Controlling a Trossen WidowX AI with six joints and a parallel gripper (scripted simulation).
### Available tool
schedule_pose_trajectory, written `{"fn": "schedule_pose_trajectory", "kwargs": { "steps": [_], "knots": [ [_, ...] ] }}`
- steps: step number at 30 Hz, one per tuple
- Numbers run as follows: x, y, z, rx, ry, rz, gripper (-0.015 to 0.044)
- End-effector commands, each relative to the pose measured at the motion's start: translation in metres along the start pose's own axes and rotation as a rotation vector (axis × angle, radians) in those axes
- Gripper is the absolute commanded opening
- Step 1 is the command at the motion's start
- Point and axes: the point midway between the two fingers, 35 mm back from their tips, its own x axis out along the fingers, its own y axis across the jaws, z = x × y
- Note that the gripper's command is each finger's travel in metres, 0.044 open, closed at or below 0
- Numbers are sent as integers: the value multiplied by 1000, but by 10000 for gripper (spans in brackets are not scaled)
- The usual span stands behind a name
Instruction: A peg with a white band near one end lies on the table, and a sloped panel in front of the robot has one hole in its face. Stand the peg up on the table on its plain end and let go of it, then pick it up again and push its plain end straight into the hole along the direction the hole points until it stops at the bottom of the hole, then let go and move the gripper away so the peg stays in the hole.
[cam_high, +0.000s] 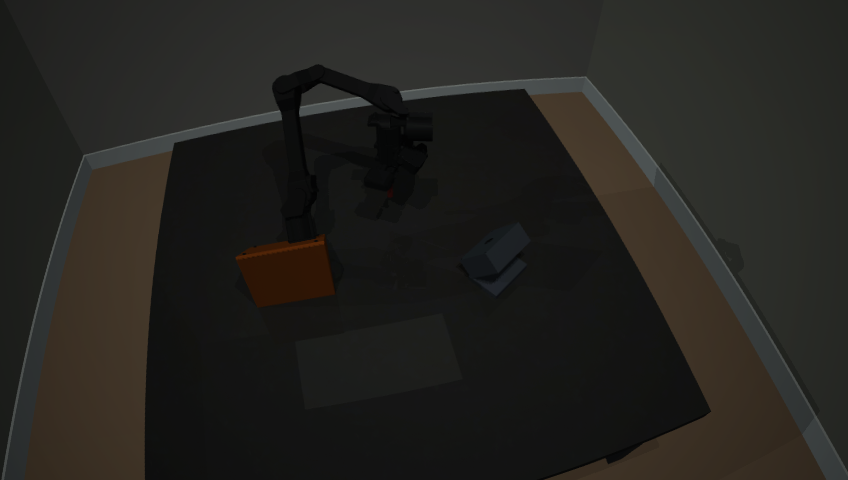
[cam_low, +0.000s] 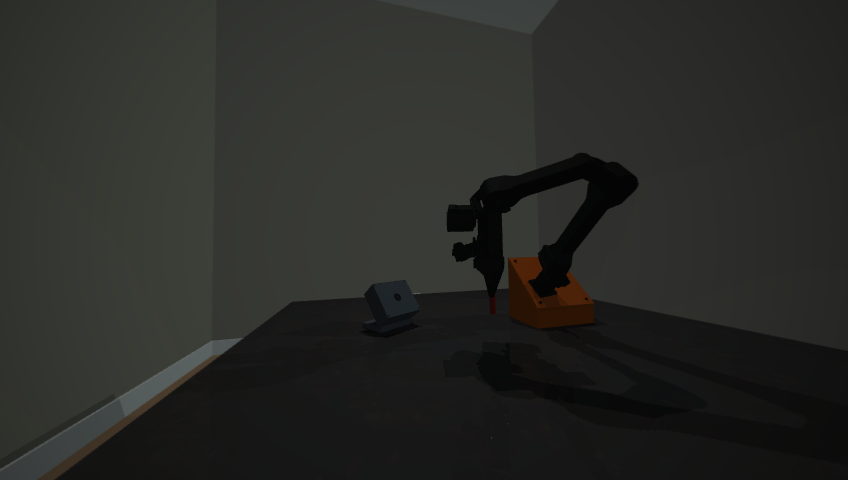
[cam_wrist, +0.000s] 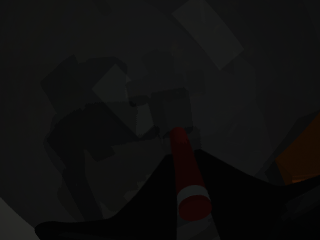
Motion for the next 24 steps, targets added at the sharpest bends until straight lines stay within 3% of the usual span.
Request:
{"fn": "schedule_pose_trajectory", "kwargs": {
  "steps": [1,24],
  "knots": [
    [-3,-1,2,-4,-6,-11,0],
    [-1,-18,48,88,-213,-155,0]
  ]
}}
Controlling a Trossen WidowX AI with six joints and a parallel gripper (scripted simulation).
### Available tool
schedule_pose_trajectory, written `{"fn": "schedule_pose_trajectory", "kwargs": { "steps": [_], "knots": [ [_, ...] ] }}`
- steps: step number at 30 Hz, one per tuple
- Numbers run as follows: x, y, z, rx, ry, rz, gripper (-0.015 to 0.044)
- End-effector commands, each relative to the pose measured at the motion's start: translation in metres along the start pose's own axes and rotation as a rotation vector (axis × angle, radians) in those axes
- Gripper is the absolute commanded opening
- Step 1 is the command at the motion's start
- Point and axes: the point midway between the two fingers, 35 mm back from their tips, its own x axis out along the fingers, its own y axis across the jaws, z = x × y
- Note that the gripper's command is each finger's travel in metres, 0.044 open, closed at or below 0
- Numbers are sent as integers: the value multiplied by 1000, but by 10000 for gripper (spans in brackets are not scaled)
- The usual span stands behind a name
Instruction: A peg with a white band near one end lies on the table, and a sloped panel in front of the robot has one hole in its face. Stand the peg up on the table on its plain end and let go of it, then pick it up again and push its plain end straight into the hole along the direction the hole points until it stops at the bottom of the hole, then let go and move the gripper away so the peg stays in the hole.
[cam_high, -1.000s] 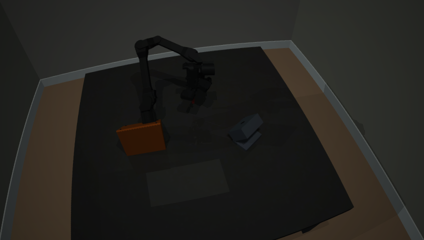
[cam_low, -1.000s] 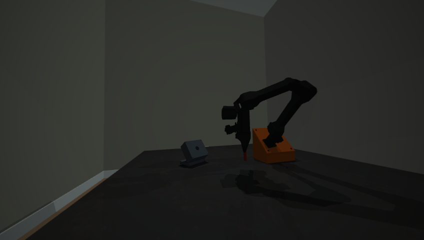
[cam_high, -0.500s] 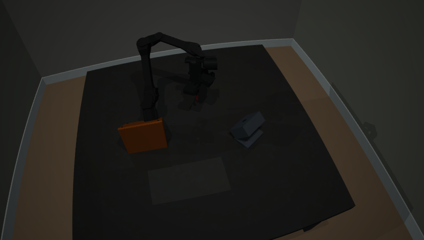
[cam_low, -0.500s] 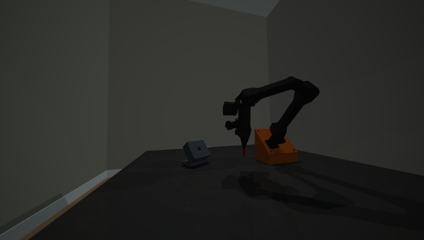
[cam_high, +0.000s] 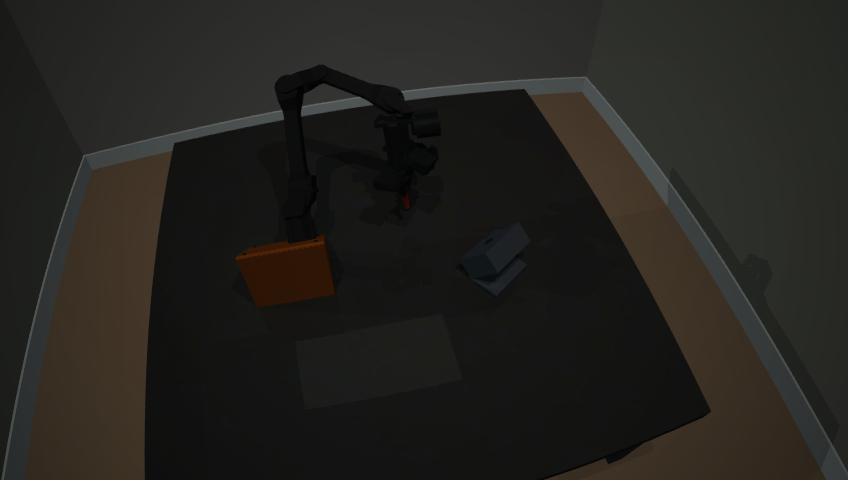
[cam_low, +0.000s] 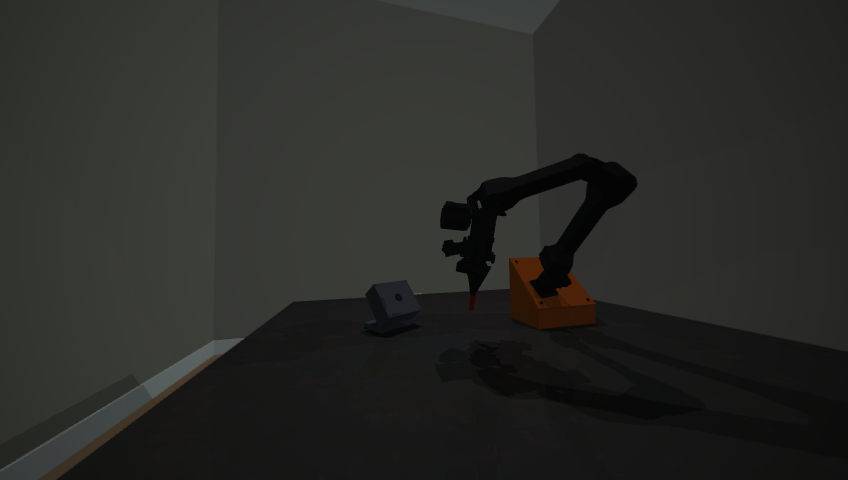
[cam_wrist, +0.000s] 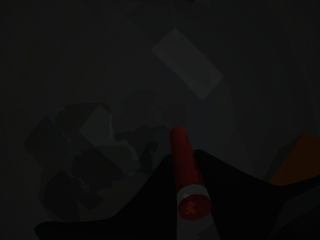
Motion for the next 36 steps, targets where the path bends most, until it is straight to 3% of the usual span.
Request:
{"fn": "schedule_pose_trajectory", "kwargs": {
  "steps": [1,36],
  "knots": [
    [2,-2,8,21,-37,-22,0],
    [-2,-7,85,225,-444,-109,0]
  ]
}}
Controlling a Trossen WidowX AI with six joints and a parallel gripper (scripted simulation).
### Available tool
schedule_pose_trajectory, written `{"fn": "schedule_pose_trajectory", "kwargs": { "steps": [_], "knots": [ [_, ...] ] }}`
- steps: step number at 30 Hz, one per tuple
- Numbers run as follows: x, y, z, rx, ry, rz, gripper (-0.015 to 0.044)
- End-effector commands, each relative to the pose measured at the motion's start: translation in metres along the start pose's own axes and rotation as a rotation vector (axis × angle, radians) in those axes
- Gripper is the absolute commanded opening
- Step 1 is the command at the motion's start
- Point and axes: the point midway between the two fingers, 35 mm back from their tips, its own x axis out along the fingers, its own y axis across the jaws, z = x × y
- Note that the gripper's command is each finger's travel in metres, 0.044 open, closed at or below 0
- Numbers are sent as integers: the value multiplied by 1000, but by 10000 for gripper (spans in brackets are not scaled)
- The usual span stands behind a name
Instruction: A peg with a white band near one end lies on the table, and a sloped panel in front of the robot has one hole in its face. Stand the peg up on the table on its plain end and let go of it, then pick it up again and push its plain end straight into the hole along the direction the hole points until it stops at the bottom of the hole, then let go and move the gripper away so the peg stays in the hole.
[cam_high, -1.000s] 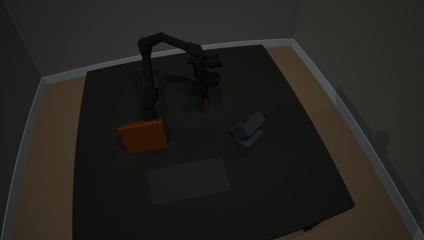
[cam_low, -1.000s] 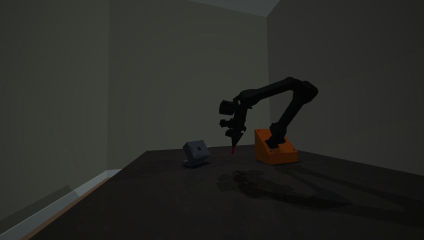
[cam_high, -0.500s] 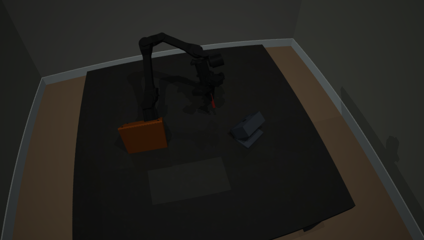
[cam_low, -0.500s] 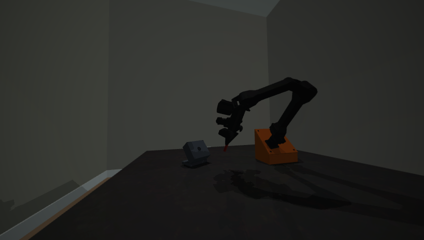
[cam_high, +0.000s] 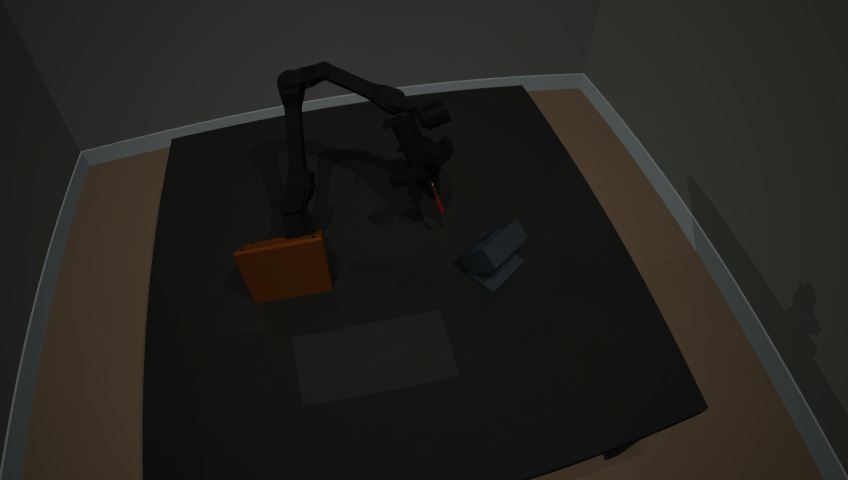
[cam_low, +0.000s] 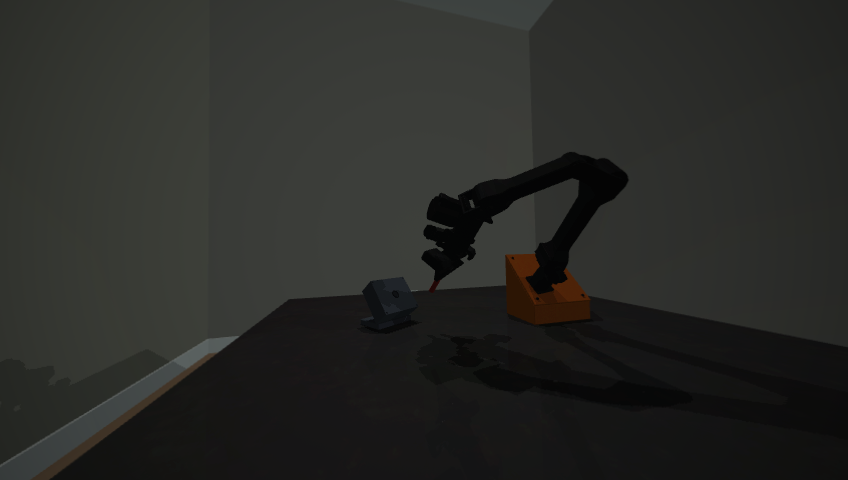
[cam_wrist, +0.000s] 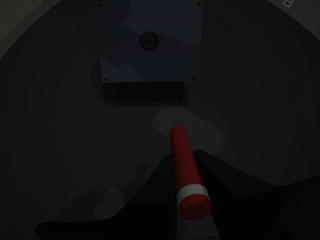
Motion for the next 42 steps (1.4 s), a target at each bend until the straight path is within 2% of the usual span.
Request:
{"fn": "schedule_pose_trajectory", "kwargs": {
  "steps": [1,13,42],
  "knots": [
    [2,1,7,29,-44,-4,0],
    [4,8,33,124,-190,7,0],
    [38,12,54,159,-241,17,0]
  ]
}}
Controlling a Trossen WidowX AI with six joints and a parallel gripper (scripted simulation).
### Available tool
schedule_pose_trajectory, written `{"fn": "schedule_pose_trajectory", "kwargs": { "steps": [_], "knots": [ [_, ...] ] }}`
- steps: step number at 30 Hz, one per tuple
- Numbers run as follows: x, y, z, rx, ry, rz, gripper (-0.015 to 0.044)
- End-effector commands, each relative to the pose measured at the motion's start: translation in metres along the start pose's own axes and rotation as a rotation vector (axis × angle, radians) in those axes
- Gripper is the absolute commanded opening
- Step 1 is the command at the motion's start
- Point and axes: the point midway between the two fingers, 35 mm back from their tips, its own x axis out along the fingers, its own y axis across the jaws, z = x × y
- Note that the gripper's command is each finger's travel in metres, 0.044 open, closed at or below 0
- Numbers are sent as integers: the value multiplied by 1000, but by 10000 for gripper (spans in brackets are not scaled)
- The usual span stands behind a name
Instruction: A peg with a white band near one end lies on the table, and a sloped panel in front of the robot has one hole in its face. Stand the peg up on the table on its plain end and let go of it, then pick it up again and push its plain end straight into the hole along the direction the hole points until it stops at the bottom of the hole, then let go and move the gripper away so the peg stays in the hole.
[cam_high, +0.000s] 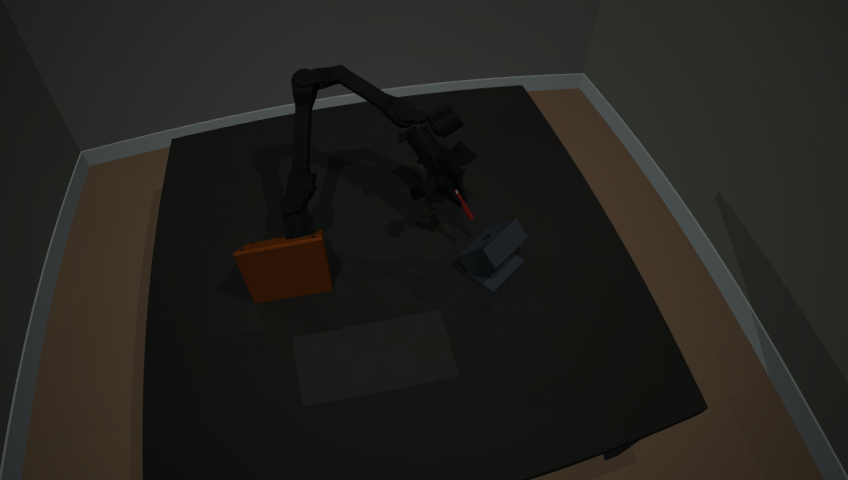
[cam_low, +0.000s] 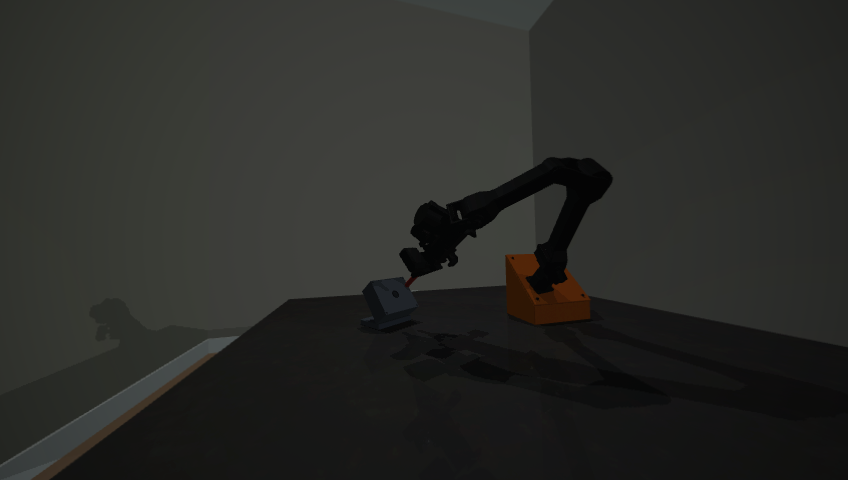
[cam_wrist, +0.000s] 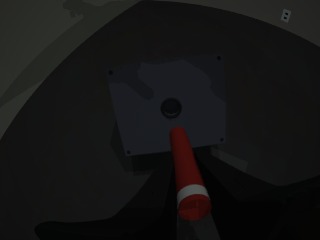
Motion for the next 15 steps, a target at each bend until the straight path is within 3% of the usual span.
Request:
{"fn": "schedule_pose_trajectory", "kwargs": {
  "steps": [1,15],
  "knots": [
    [6,0,1,9,-9,-3,0],
    [22,0,5,19,-31,2,0]
  ]
}}
